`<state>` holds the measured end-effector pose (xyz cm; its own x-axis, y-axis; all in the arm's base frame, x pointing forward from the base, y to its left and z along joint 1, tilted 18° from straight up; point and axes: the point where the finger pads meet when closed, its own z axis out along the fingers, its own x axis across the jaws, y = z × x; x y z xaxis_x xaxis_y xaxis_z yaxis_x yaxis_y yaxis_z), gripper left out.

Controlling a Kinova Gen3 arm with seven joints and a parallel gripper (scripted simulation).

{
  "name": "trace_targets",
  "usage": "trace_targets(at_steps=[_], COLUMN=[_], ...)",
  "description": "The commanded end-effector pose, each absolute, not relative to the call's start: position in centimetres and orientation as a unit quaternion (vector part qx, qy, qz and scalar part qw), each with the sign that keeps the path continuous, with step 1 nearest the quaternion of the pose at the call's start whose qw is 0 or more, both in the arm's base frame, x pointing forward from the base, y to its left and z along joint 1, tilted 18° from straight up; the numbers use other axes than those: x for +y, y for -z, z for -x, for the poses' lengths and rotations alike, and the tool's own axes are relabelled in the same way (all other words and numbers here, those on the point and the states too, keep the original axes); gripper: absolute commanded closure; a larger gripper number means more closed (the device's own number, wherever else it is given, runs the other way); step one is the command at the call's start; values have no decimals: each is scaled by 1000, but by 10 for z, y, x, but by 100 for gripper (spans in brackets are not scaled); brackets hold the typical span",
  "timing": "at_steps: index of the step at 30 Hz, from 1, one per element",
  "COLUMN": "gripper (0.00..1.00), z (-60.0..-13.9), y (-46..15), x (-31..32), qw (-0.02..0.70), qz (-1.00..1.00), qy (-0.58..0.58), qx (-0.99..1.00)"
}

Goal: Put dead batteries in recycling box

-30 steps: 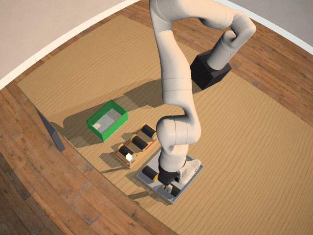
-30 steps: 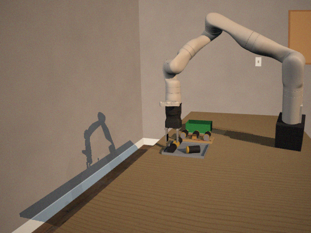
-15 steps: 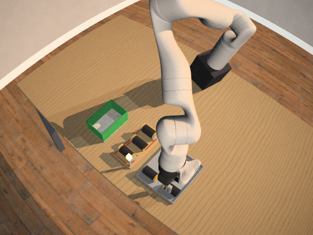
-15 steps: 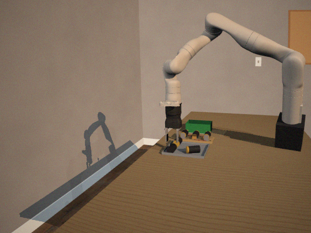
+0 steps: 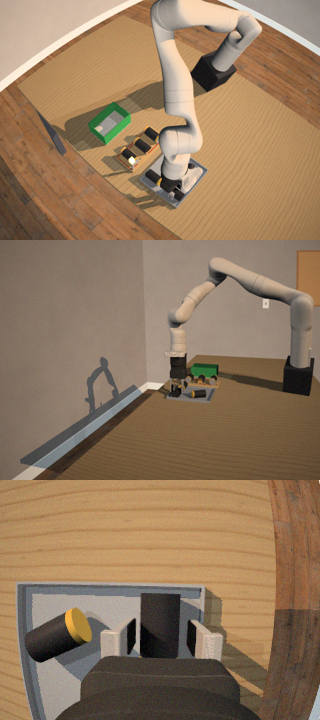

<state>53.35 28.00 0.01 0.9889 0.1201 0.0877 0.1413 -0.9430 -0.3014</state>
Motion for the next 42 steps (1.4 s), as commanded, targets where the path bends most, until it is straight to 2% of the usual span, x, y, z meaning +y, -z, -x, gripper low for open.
trace_targets(at_steps=[1, 21, 22, 42], gripper=[10, 10, 43, 43], z=[-532, -533, -533, -533], y=[1, 10, 10, 10], x=[282, 285, 285, 285], qw=[156, 156, 156, 156], qz=[985, 985, 985, 985], qy=[33, 33, 33, 33], qx=[-67, -67, -67, -67])
